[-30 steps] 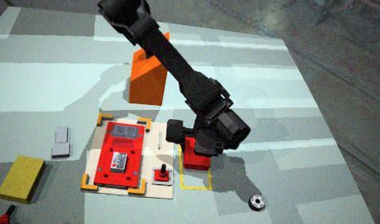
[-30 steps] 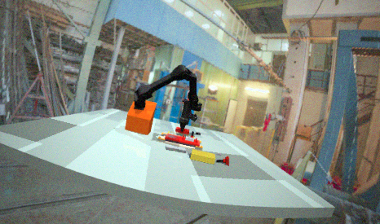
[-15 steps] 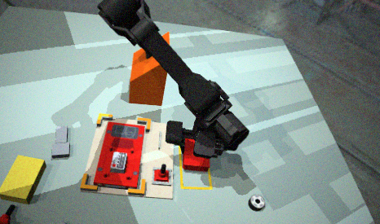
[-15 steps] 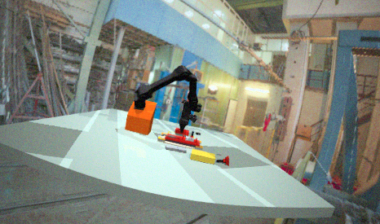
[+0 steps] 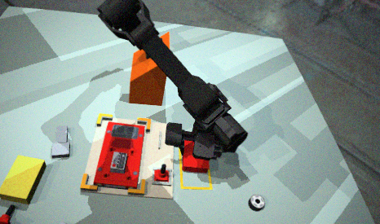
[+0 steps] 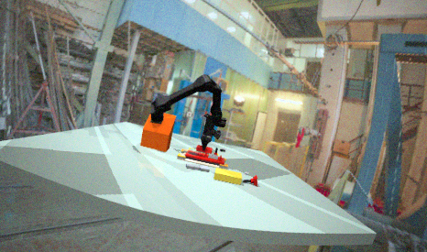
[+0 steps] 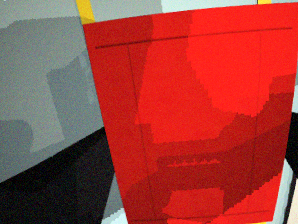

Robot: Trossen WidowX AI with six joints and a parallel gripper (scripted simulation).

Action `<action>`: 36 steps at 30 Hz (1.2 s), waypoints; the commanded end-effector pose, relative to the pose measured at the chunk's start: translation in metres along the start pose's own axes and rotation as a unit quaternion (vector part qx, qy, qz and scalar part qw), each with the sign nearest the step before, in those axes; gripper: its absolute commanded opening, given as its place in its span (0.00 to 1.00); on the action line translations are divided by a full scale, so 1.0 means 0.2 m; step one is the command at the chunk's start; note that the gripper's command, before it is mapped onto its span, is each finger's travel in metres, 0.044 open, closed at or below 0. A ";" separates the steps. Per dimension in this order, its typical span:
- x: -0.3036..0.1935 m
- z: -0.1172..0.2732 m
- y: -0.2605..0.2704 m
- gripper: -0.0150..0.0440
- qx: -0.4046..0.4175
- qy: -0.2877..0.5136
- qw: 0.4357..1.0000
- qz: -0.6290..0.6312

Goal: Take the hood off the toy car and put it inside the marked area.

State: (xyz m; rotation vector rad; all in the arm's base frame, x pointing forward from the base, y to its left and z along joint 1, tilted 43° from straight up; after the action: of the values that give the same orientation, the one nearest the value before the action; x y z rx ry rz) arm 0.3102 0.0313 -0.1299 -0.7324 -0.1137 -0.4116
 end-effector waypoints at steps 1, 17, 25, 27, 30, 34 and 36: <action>0.00 -0.01 0.00 0.25 0.000 -0.002 1.000 0.002; 0.00 -0.03 0.00 0.48 0.000 0.000 1.000 0.000; 0.00 -0.03 0.00 0.83 0.000 0.000 1.000 0.000; 0.00 -0.03 0.00 0.92 0.000 0.000 1.000 0.000; 0.00 0.01 0.00 1.00 0.000 0.000 1.000 0.000; 0.00 0.21 0.01 1.00 0.001 -0.001 1.000 0.000; 0.00 0.32 0.01 1.00 0.000 -0.001 1.000 0.000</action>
State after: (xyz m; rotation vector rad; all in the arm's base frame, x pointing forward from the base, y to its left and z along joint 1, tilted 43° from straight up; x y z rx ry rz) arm 0.3072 0.0517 -0.1062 -0.7498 -0.0872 -0.4099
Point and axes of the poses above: the point midway between the two fingers, 35 mm back from their tips, its own z axis back along the fingers, its own y axis across the jaws, x = y × z, the point moved 4 cm from there along z, back along the fingers, and after that the axes turned 15 degrees about -z, right-handed, at the moved point
